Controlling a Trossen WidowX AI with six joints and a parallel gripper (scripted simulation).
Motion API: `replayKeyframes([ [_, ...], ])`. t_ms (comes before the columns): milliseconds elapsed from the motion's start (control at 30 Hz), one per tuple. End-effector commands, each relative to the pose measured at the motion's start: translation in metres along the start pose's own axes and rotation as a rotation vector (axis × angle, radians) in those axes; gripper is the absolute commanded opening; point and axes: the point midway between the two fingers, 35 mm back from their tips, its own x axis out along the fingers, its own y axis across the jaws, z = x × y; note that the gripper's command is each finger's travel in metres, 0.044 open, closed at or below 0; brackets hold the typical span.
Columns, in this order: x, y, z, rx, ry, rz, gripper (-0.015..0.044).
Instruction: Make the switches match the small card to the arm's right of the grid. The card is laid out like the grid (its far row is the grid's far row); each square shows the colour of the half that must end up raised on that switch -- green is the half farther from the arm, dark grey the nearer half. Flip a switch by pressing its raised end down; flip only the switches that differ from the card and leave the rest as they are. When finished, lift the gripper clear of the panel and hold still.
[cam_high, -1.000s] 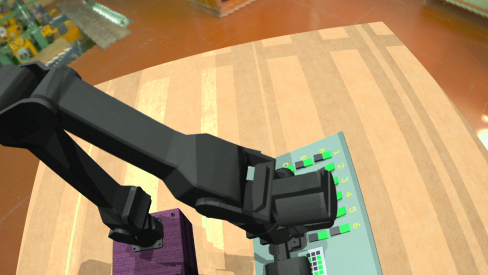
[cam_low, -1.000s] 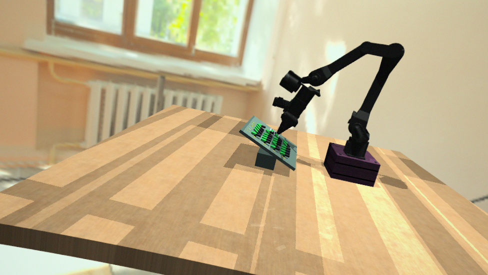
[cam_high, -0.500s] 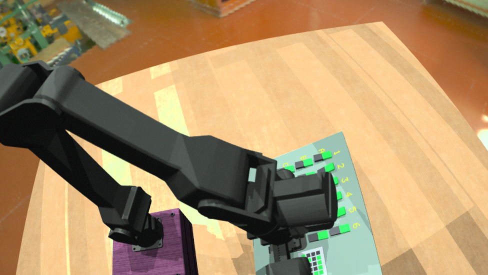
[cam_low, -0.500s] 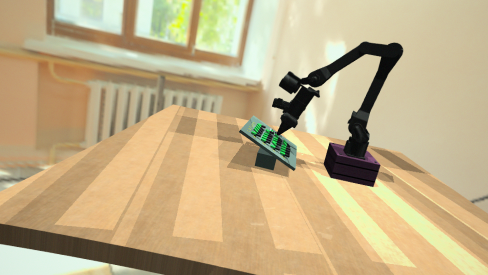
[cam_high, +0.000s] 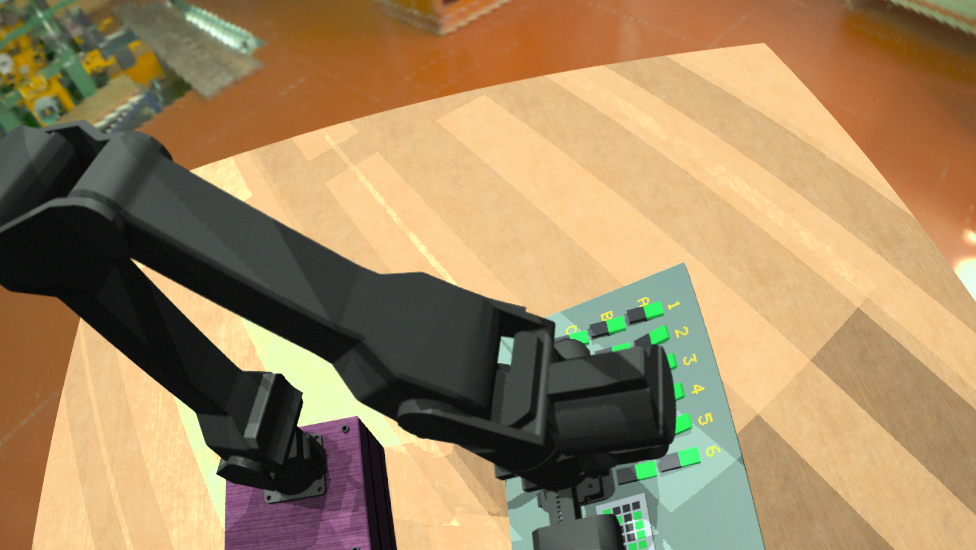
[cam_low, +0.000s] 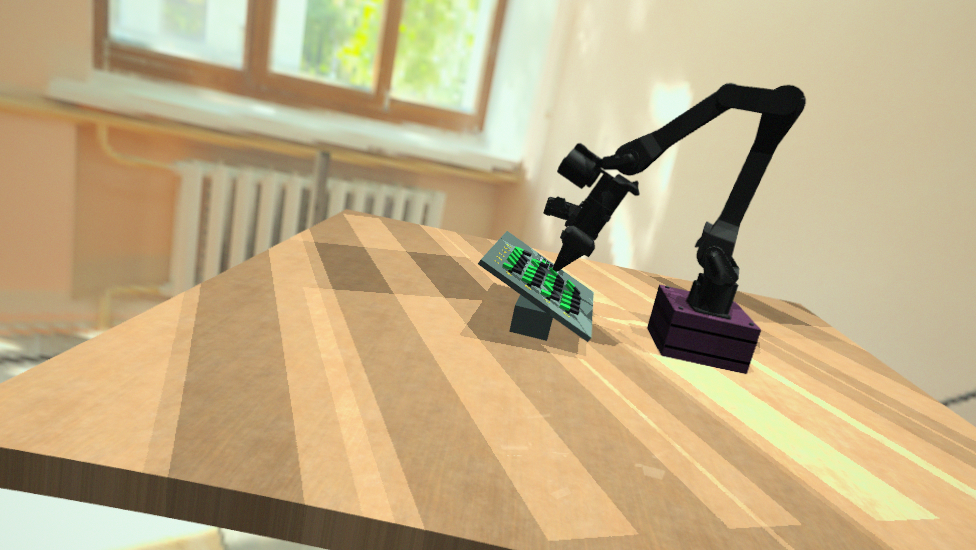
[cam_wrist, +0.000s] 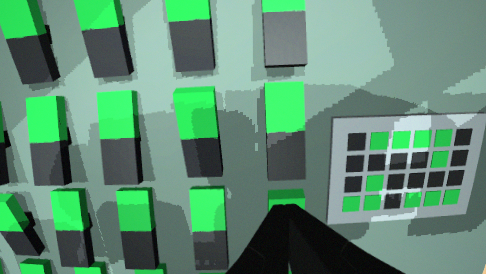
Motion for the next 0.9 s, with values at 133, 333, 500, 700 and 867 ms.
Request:
replayKeyframes([
  [133, 0.0013, -0.0009, 0.0000, 0.003, 0.000, -0.006, 0.0000],
  [333, 0.0021, -0.0009, 0.0000, 0.003, 0.000, -0.006, 0.0000],
  [500, 0.0028, -0.0009, 0.0001, 0.003, 0.000, -0.006, 0.0000],
  [700, 0.0036, -0.0009, 0.0001, 0.003, 0.000, -0.006, 0.0000],
  [867, 0.0043, -0.0009, 0.0001, 0.003, 0.000, -0.006, 0.0000],
])
